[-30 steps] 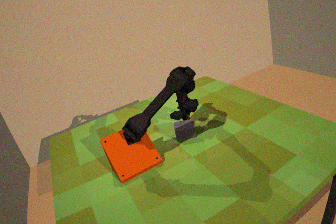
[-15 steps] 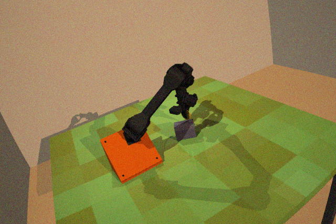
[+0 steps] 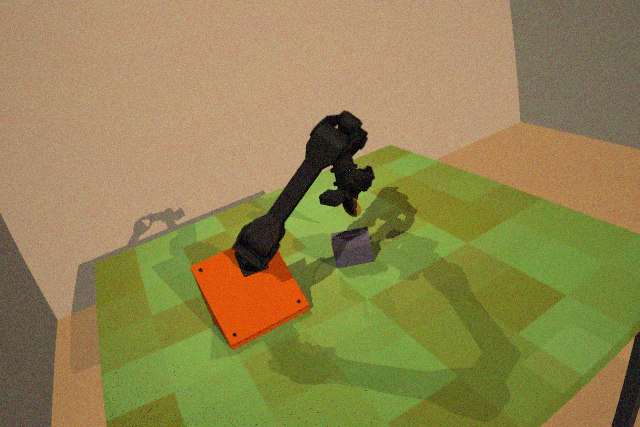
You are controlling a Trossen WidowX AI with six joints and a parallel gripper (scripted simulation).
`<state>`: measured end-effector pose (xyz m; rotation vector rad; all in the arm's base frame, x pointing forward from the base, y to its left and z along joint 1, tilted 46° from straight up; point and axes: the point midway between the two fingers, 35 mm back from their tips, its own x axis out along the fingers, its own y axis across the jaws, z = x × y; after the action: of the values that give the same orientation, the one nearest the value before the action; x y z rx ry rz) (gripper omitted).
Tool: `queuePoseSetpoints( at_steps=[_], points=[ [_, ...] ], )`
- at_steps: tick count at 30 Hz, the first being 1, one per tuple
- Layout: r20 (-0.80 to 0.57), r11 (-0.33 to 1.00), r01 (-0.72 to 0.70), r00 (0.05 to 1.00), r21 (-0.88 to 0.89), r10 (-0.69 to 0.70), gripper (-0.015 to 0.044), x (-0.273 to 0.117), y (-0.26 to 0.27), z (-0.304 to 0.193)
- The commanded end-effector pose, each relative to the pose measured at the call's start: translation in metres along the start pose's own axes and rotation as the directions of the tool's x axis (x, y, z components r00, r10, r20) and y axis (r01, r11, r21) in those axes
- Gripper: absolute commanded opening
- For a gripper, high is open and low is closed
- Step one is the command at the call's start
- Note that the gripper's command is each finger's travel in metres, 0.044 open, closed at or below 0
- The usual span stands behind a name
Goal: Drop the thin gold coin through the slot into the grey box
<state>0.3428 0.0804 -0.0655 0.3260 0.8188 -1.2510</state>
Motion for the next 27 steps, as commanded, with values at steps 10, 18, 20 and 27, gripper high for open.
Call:
queuePoseSetpoints(
  at_steps=[10,18,20,27],
  points=[
    [-0.002,1.000,-0.006,1.000,-0.016,0.006,0.0000,-0.028,-0.001,0.000],
    [-0.002,0.960,-0.006,1.000,-0.280,0.006,0.0000,-0.028,-0.001,-0.001],
    [-0.002,0.939,-0.006,1.000,-0.344,0.006,0.0000,-0.028,-0.001,-0.002],
    [-0.002,0.831,-0.006,1.000,-0.556,0.006,0.0000,-0.028,0.000,-0.003]
  ],
)
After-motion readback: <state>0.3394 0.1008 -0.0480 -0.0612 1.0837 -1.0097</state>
